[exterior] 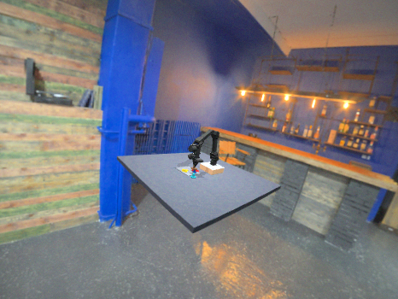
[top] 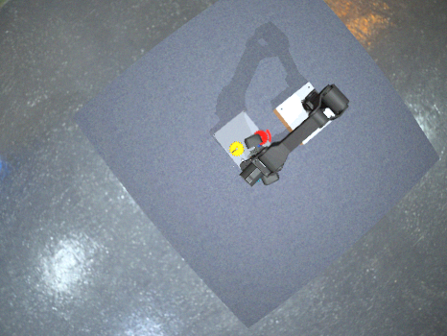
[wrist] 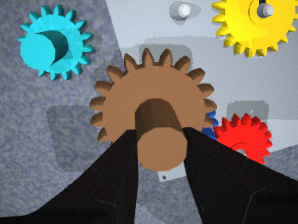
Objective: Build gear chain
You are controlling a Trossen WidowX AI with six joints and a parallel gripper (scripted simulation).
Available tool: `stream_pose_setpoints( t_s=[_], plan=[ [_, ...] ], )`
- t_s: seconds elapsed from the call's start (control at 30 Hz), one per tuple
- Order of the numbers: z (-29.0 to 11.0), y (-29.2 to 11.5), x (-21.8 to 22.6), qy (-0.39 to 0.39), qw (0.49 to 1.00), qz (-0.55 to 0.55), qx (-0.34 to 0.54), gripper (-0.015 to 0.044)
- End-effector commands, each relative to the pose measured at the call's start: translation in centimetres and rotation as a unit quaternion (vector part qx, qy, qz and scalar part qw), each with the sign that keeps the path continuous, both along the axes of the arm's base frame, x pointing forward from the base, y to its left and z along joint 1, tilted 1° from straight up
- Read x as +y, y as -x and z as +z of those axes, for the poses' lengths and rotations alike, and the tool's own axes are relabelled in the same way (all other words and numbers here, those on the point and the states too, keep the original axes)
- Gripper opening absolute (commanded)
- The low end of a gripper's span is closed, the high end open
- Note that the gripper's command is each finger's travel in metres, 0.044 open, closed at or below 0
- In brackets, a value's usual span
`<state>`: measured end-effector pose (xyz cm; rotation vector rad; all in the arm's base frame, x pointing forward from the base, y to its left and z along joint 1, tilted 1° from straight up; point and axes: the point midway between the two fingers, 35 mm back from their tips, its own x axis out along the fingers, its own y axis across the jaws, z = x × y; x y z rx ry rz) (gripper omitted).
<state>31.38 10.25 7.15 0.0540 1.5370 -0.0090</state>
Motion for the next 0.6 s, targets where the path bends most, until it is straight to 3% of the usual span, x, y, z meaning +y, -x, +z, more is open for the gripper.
stream_pose_setpoints(
  t_s=[0.0,0.57],
  plan=[
    [0.06,-0.01,-0.02,0.000,1.000,0.024,-0.002,0.0000],
    [0.23,0.03,-0.06,0.008,0.966,0.259,-0.008,0.0000]
  ],
)
